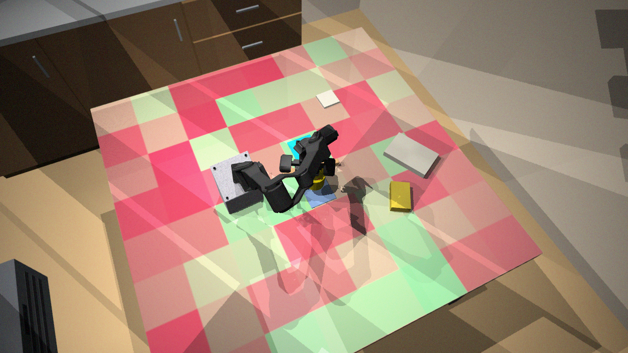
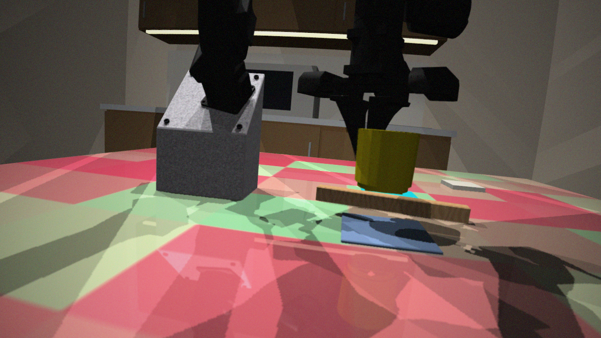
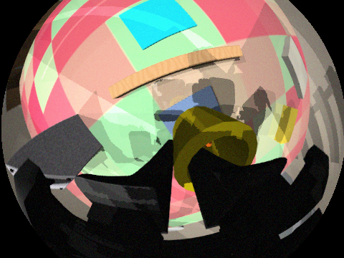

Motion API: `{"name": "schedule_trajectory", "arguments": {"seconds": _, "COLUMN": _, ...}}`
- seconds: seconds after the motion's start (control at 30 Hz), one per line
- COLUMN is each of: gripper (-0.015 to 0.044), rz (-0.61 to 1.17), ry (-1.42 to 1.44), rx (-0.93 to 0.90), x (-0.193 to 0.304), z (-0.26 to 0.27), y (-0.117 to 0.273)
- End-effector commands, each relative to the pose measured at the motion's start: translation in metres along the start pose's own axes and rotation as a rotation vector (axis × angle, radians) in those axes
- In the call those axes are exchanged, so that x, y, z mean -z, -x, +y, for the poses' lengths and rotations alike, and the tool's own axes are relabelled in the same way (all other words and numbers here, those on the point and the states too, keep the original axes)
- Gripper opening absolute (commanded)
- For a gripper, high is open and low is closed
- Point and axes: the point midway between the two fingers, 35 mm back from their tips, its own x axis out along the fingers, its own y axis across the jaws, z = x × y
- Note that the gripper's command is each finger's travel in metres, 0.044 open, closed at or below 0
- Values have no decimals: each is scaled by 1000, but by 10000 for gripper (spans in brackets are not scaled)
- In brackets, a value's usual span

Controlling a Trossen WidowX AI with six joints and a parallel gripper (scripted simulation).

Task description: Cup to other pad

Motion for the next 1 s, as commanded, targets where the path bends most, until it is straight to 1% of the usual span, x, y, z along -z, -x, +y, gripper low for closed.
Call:
{"name": "schedule_trajectory", "arguments": {"seconds": 0.0, "gripper": 0, "rz": -2, "ry": -1, "rx": -2, "x": -9, "z": 2, "y": 0}}
{"name": "schedule_trajectory", "arguments": {"seconds": 0.97, "gripper": 0, "rz": -6, "ry": -7, "rx": 1, "x": -57, "z": 18, "y": 2}}
